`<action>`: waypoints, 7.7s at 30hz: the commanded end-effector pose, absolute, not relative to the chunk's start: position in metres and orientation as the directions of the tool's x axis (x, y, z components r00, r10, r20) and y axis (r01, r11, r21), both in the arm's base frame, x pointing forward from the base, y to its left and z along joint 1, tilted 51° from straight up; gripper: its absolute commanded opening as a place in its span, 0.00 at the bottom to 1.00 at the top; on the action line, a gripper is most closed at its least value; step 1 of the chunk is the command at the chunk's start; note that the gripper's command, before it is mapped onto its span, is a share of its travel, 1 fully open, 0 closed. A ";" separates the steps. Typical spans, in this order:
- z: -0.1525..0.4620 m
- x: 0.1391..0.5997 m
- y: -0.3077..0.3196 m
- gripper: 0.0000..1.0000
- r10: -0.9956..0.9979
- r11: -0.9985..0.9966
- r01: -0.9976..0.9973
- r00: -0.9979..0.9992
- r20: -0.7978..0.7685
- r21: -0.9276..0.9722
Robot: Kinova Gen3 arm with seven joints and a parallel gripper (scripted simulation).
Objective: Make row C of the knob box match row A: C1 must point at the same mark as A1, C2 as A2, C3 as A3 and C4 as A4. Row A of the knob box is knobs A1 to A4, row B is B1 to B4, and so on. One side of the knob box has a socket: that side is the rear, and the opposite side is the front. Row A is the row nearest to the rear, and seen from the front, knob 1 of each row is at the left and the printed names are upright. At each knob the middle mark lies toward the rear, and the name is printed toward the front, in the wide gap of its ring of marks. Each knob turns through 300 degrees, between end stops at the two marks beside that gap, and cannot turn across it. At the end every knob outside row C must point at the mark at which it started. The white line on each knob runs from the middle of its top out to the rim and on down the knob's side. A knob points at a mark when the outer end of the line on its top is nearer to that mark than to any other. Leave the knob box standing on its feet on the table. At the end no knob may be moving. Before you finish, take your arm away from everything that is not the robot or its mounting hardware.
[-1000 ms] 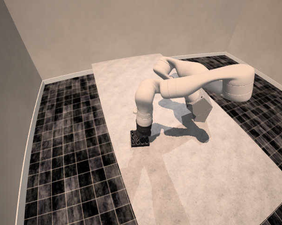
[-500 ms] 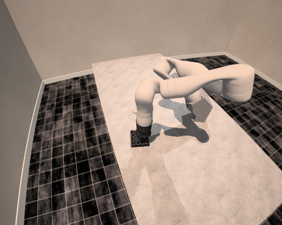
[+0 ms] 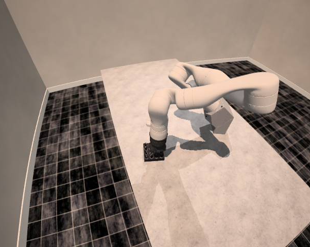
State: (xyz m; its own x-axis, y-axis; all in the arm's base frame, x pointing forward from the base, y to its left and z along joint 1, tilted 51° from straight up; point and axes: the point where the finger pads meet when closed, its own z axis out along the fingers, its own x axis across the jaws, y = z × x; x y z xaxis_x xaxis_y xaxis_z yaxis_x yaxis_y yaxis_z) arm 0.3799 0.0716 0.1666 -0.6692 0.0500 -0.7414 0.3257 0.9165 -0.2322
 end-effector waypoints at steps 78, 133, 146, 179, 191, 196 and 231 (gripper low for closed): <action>0.162 0.384 0.065 0.30 0.042 0.913 0.327 -0.672 -0.740 -0.245; 0.162 0.385 0.065 0.46 0.267 0.873 0.484 -0.570 -0.777 -0.054; 0.165 0.382 0.067 0.46 0.266 0.874 0.483 -0.570 -0.777 -0.055; 0.186 0.360 0.080 1.00 0.267 0.874 0.484 -0.570 -0.778 -0.055; 0.201 0.345 0.090 1.00 0.265 0.874 0.482 -0.570 -0.778 -0.056; 0.213 0.332 0.097 1.00 0.265 0.874 0.483 -0.569 -0.778 -0.056; 0.259 0.284 0.126 1.00 0.266 0.874 0.484 -0.568 -0.779 -0.055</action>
